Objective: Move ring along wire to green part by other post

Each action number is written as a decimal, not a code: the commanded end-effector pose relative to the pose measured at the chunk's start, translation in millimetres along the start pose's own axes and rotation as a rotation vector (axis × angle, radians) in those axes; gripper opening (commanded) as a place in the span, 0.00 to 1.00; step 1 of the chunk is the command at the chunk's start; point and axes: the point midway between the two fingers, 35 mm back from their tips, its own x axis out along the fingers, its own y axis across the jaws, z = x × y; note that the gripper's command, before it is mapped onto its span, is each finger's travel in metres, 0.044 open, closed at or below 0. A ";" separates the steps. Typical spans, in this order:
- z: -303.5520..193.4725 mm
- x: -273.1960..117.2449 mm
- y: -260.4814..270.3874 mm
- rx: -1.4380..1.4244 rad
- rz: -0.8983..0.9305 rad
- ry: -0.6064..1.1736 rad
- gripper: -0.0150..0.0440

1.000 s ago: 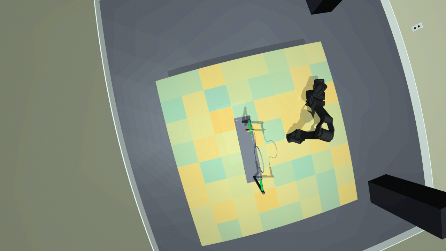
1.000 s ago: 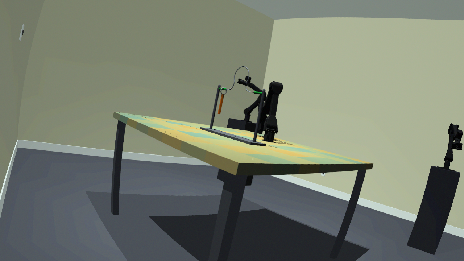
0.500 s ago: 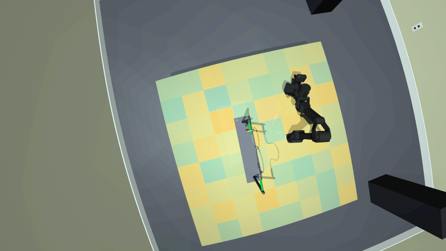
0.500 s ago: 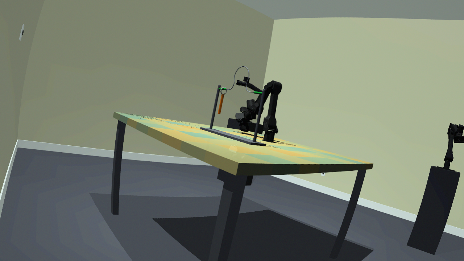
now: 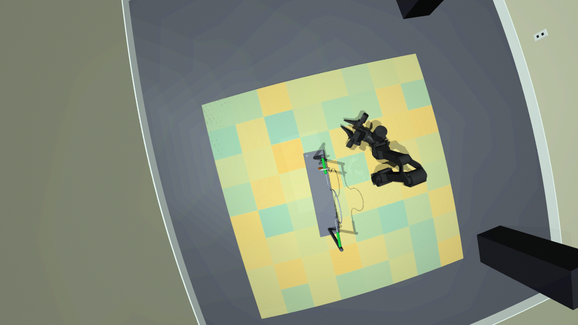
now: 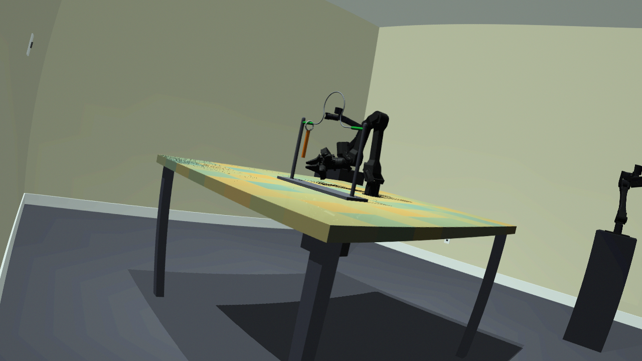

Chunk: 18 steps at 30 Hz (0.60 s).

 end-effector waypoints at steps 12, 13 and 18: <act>81.1 -67.7 157.3 0.439 0.721 -0.381 0.53; 81.9 -67.5 158.6 0.416 0.720 -0.395 0.53; 83.8 -67.3 161.6 0.362 0.717 -0.428 0.53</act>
